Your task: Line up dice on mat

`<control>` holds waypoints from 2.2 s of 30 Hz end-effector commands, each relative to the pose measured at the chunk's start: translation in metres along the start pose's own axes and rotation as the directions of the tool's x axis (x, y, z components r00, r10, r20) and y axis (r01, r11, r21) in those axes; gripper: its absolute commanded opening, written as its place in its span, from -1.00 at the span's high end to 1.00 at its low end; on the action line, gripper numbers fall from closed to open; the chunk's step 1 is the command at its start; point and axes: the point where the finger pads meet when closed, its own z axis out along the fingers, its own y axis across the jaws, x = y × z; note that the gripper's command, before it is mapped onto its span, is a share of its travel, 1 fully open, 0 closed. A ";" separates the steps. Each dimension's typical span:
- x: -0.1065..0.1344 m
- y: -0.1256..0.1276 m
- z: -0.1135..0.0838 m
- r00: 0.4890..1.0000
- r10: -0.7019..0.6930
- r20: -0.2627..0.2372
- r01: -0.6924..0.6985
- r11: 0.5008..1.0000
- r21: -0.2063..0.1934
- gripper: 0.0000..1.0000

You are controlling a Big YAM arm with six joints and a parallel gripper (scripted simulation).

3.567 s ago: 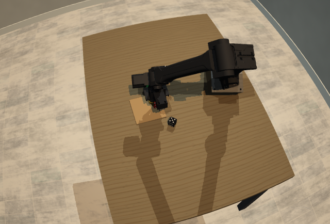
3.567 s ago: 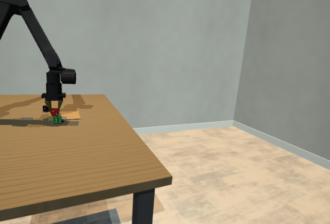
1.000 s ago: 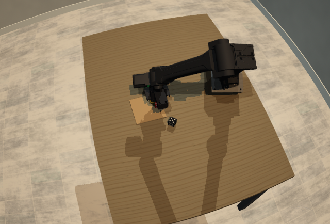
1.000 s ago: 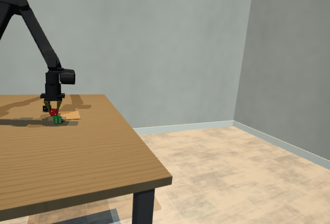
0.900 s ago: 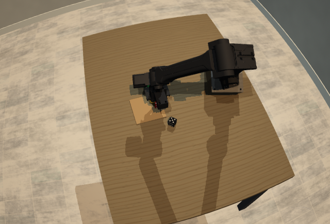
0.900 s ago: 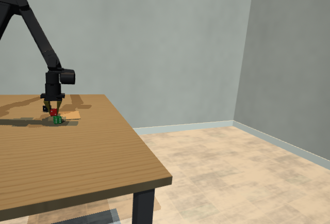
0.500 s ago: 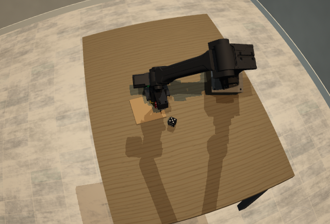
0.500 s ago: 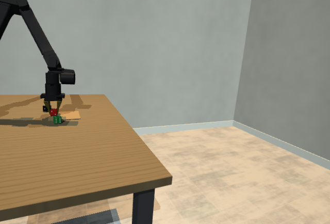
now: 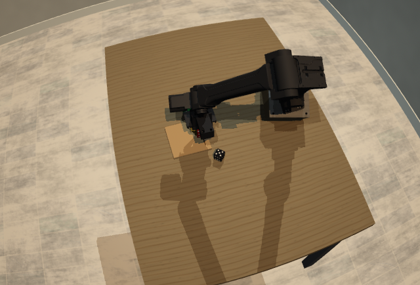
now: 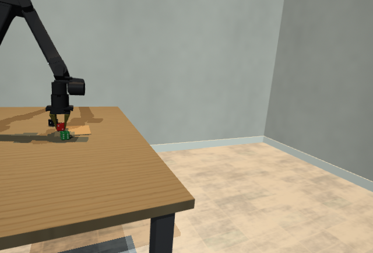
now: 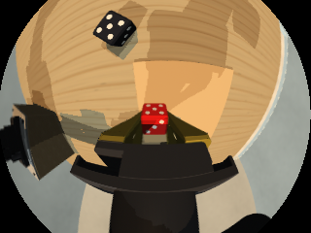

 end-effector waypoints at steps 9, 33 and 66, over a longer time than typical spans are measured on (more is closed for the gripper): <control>-0.002 -0.012 0.001 1.000 -0.012 0.000 0.012 1.000 0.006 0.49; -0.003 -0.015 0.000 1.000 -0.016 0.000 0.016 1.000 0.006 0.49; -0.002 -0.016 0.003 1.000 -0.016 -0.002 0.016 1.000 0.015 0.49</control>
